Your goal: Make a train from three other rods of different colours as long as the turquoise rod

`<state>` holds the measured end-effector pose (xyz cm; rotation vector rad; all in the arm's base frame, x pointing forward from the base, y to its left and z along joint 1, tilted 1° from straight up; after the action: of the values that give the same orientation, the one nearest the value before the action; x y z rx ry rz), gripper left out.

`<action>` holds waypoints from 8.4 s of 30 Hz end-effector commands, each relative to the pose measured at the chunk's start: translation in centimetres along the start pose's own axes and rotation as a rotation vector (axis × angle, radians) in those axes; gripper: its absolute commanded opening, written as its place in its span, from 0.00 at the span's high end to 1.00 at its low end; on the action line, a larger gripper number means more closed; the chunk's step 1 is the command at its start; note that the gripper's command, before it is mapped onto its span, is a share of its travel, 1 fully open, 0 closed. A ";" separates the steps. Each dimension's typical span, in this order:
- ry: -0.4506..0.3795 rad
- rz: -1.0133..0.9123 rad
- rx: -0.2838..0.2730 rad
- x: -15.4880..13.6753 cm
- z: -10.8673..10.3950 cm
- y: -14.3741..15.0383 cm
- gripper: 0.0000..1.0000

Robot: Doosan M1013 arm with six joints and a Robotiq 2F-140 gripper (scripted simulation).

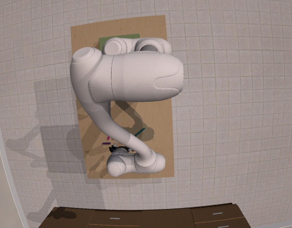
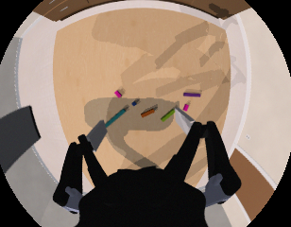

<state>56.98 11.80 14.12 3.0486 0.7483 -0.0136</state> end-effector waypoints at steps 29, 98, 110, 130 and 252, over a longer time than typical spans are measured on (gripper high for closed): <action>0.011 -1.078 0.010 -1.5 0.8 1.1 0.00; 0.015 -1.847 0.006 -2.5 1.4 1.8 0.85; 0.015 -1.848 0.006 -2.5 1.8 1.8 0.85; 0.016 -1.848 0.006 -2.5 4.2 1.8 0.85; 0.016 -1.848 0.006 -2.5 8.3 1.8 0.85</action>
<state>55.51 8.99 5.85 1.2471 2.8983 0.0070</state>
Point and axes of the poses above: the point where the finger pads meet when closed, its own z axis out along the fingers, its own y axis across the jaws, x = y × z, the point moved 8 cm from there along -z, back along the fingers, and after that the axes turned 8 degrees about -z, right-handed, at the moved point
